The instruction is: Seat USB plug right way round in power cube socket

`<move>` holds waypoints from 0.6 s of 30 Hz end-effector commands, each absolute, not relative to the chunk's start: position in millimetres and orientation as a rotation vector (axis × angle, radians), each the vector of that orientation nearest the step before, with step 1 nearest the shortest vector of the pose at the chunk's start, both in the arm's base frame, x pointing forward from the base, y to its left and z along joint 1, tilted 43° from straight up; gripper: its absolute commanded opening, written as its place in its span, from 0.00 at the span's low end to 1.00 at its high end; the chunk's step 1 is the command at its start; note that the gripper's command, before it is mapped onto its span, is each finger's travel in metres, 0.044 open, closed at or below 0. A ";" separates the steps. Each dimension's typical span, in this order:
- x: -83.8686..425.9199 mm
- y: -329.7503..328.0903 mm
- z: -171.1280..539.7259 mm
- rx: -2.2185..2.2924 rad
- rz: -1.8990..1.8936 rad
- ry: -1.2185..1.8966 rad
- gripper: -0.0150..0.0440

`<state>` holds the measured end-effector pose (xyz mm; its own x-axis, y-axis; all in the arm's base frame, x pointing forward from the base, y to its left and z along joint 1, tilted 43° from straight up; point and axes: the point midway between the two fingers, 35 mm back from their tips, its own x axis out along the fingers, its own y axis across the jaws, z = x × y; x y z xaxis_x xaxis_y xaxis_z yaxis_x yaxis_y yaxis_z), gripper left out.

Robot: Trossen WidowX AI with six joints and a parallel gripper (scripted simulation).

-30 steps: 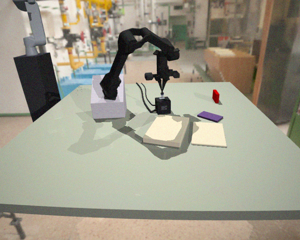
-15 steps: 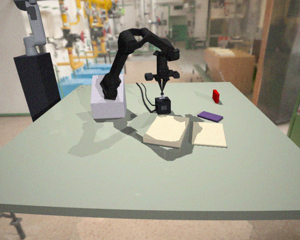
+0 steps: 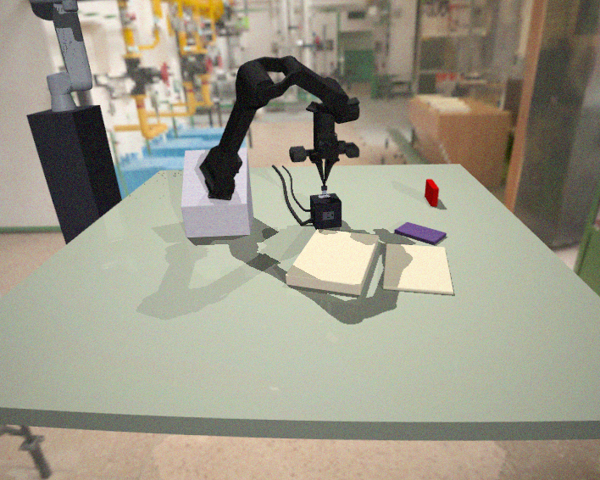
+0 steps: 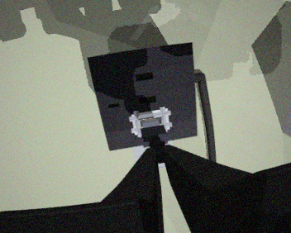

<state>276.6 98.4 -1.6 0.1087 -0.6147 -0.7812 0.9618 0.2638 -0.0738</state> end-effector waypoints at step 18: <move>275.9 96.7 -4.3 0.525 -1.240 0.821 0.25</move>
<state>276.8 97.0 -3.1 0.1082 -0.6136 -0.7821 0.9619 0.2634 -0.0736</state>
